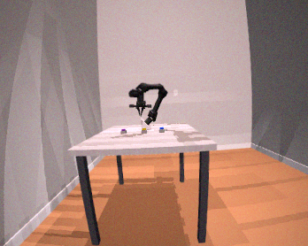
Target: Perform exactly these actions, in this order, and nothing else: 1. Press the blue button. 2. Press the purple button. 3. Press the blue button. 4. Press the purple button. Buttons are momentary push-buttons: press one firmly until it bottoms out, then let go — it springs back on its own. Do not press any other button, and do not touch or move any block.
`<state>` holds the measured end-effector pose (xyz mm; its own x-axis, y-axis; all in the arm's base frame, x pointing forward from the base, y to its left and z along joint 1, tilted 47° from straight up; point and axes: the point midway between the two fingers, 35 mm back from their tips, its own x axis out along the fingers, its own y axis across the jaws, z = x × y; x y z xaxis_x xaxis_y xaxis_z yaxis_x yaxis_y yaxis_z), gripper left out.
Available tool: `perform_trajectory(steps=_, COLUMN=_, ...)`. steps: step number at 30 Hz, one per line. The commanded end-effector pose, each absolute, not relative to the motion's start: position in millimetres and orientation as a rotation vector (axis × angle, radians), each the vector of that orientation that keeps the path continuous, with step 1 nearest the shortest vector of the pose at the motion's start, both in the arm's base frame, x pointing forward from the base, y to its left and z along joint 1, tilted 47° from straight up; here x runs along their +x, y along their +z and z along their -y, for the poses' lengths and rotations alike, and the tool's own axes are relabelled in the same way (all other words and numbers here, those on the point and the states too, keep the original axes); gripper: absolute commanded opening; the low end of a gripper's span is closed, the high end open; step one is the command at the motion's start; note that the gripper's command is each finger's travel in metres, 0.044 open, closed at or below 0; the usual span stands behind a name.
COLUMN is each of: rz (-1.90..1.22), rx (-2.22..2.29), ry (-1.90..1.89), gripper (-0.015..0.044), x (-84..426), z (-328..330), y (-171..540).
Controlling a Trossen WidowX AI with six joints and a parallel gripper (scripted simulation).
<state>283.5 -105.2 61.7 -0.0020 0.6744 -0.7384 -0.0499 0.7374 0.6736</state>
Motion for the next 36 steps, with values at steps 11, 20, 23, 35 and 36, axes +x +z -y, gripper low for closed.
perform_trajectory(steps=11, rz=-1.501, rx=0.623, ry=0.646, gripper=0.0020, x=246, z=-30, y=171)
perform_trajectory(steps=20, rz=-1.500, rx=0.622, ry=0.645, gripper=0.0020, x=247, z=-61, y=141)
perform_trajectory(steps=23, rz=-1.499, rx=0.624, ry=0.649, gripper=0.0020, x=245, z=-74, y=129)
perform_trajectory(steps=35, rz=-1.499, rx=0.624, ry=0.648, gripper=0.0020, x=245, z=-83, y=121)
perform_trajectory(steps=36, rz=-1.499, rx=0.624, ry=0.648, gripper=0.0020, x=245, z=-84, y=120)
